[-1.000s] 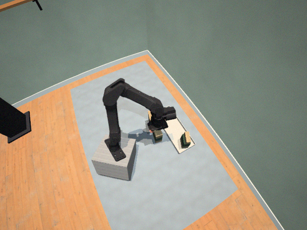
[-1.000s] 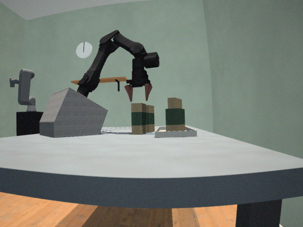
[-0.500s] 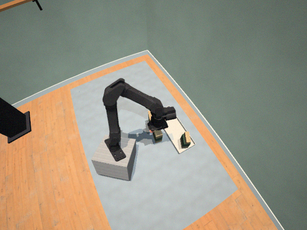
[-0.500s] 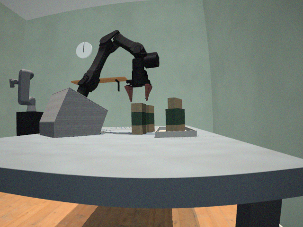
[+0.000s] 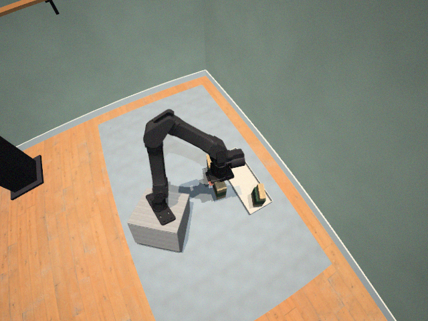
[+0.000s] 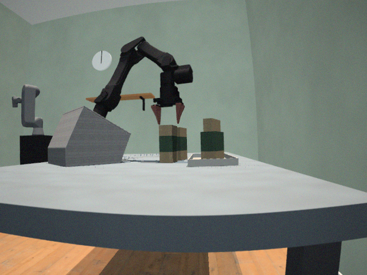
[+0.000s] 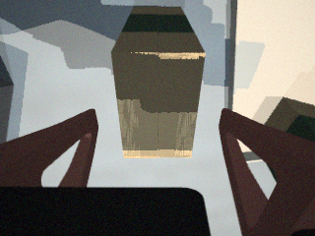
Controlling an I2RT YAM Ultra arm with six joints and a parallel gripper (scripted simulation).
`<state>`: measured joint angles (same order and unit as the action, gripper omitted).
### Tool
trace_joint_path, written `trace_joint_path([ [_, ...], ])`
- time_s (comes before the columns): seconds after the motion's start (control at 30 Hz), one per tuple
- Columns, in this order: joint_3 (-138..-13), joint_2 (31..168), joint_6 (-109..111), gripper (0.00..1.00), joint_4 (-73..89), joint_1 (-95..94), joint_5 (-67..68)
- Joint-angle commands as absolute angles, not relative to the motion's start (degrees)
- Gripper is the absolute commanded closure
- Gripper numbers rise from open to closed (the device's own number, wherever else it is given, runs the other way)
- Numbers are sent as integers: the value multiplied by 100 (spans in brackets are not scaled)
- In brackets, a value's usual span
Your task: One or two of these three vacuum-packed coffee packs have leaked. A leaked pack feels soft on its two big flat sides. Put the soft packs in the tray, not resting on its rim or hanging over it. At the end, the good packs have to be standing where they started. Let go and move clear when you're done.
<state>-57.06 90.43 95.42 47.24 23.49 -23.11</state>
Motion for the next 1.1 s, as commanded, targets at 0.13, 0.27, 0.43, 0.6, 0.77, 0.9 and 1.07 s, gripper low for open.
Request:
trace_joint_path([
  [0.13,-5458,9303,9379,22,4331,2214,-2293],
  [0.27,-5379,9393,9314,22,4137,2153,-2291],
  [0.43,-5266,9515,9222,22,3867,2068,-2271],
  [0.6,-5257,9609,9163,22,3688,2027,-2271],
  [0.77,-5194,9628,9149,22,3651,2021,-2275],
  [0.9,-5193,9630,9147,22,3663,2013,-2274],
  [1.07,-5194,9630,9154,22,3701,2013,-2274],
])
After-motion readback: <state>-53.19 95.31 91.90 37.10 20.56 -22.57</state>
